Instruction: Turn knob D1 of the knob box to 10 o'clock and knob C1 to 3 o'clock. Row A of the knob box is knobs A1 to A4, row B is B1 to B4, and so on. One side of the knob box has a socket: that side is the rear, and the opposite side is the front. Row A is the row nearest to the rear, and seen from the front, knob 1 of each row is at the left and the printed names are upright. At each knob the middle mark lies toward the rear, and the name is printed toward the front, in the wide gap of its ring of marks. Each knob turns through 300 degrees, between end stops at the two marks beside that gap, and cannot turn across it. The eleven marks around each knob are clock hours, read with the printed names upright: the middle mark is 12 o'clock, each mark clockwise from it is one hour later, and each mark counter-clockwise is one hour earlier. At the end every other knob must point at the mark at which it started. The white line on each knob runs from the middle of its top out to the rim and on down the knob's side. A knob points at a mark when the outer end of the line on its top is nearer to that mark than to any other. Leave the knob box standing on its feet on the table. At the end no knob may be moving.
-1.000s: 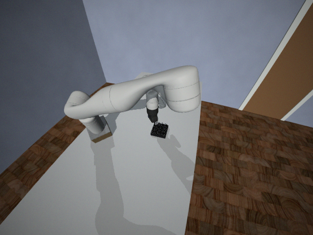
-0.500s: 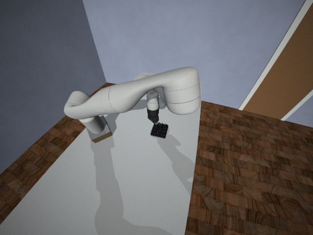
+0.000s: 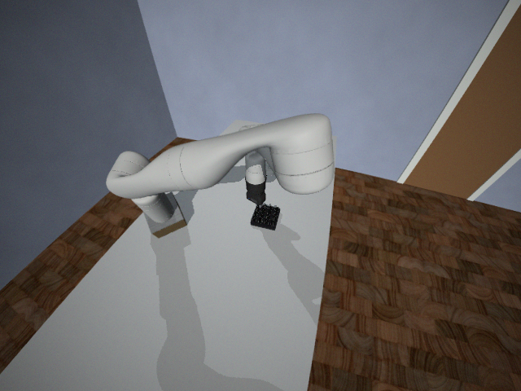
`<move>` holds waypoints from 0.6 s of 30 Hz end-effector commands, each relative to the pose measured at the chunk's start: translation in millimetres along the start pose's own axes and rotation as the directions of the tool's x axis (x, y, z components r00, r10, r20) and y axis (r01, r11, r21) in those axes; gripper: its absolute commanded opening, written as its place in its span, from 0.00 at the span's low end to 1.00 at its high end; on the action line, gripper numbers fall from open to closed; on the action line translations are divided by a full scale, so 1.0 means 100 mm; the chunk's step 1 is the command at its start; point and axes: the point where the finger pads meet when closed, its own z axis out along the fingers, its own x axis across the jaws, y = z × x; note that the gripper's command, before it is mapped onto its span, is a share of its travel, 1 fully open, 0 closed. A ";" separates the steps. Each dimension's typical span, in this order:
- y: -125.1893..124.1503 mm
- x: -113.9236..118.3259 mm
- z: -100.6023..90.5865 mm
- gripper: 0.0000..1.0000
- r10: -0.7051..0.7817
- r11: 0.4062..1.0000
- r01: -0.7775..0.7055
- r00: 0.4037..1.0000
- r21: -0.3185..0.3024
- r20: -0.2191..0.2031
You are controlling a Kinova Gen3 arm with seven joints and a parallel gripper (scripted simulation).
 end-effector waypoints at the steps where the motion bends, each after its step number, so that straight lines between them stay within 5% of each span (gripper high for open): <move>1: 0.00 0.01 -0.01 0.30 -0.015 1.000 0.015 1.000 0.001 -0.001; 18: 0.00 0.01 -0.01 0.30 -0.187 0.982 0.187 0.982 0.001 -0.001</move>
